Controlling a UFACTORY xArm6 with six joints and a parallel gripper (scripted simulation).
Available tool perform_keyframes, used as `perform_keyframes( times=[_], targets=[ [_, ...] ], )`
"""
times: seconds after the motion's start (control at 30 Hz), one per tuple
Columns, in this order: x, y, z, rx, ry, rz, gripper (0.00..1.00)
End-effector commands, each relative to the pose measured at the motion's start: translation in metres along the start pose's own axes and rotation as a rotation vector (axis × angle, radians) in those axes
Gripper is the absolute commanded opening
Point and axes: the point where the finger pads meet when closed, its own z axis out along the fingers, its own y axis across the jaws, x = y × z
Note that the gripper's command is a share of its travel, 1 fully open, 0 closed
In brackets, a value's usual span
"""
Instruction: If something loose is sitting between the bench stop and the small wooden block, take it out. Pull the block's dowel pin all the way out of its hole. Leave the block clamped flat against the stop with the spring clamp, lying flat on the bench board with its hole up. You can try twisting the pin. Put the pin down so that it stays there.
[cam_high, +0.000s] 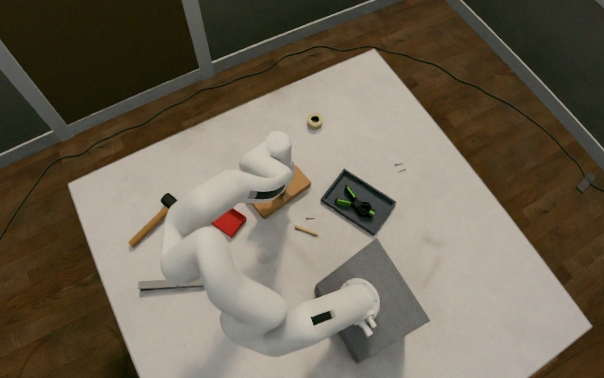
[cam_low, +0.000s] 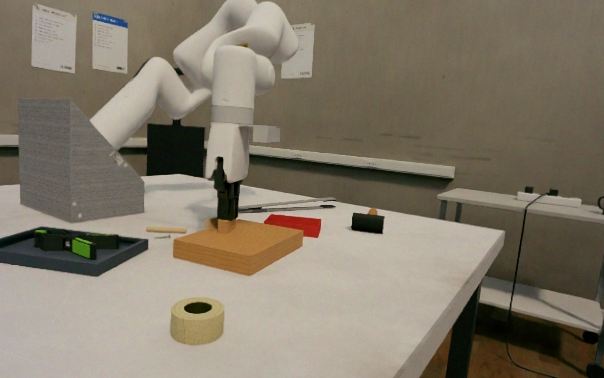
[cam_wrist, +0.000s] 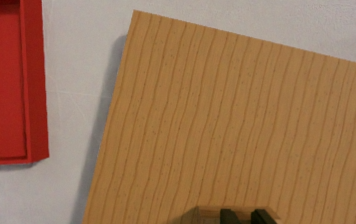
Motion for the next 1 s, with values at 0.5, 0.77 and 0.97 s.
perform_keyframes(
  times=[0.5,0.77,0.97],
  targets=[
    [0.0011,0.0006,-0.0012,-0.002,0.002,-0.001,0.00],
    [0.0011,0.0006,-0.0012,-0.002,0.002,-0.001,0.00],
    [0.0011,0.0006,-0.0012,-0.002,0.002,-0.001,0.00]
  ],
)
